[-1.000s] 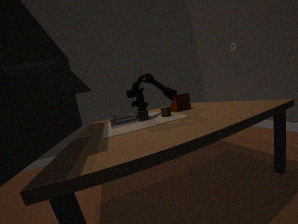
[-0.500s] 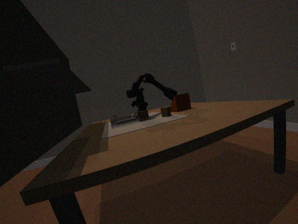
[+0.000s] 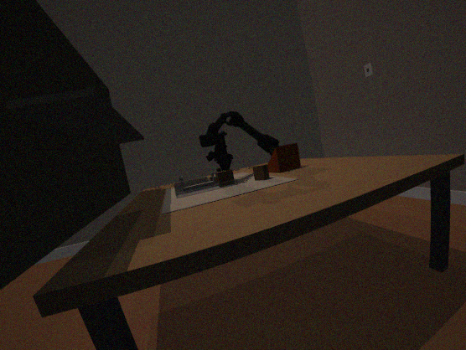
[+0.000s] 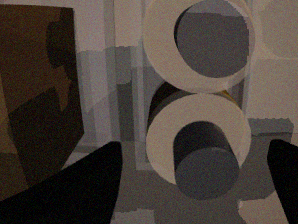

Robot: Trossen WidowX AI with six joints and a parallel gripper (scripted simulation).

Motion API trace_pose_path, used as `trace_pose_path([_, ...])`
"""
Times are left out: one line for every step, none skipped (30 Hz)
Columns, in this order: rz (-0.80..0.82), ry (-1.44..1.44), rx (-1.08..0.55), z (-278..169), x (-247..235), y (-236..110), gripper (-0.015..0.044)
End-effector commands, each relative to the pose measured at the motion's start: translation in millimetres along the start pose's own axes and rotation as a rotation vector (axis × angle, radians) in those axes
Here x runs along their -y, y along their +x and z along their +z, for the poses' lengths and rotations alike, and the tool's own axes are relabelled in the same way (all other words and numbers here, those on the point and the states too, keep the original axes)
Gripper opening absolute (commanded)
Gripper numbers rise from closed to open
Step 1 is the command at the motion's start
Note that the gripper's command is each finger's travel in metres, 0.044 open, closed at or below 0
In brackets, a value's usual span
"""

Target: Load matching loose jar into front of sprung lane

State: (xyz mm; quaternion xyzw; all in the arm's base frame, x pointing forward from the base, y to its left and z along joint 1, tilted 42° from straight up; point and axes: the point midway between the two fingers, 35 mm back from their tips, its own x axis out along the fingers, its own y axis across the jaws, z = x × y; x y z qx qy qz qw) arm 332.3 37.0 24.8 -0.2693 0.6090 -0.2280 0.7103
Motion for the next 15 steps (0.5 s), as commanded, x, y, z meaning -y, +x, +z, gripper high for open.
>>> trace_pose_path([0.005, 0.007, 0.002, 0.8, 0.5, -3.5, 0.0306])
trace_pose_path([0.005, 0.007, 0.002, -0.3, 0.4, -3.6, 0.0306])
trace_pose_path([0.005, 0.007, 0.002, -2.0, 0.3, -3.8, 0.0306])
trace_pose_path([0.005, 0.007, 0.002, -4.2, 0.1, -4.0, 0.0306])
trace_pose_path([0.005, 0.007, 0.001, -6.9, -0.1, -4.2, 0.0306])
trace_pose_path([0.006, 0.007, 0.001, -10.1, -0.4, -4.4, 0.0306])
trace_pose_path([0.006, 0.006, 0.001, -13.4, -0.6, -4.6, 0.0306])
trace_pose_path([0.006, 0.006, 0.001, -16.8, -0.8, -4.8, 0.0306])
trace_pose_path([0.006, 0.006, 0.001, -20.3, -1.0, -4.9, 0.0306])
trace_pose_path([0.006, 0.006, 0.001, -23.8, -1.2, -5.1, 0.0306])
trace_pose_path([0.006, 0.006, 0.000, -27.2, -1.3, -5.2, 0.0306])
trace_pose_path([0.006, 0.006, 0.000, -30.7, -1.4, -5.2, 0.0306])
trace_pose_path([0.006, 0.005, 0.000, -34.2, -1.6, -5.3, 0.0306])
trace_pose_path([0.006, 0.005, 0.000, -37.7, -1.6, -5.3, 0.0306])
trace_pose_path([0.006, 0.005, 0.000, -41.2, -1.7, -5.3, 0.0306])
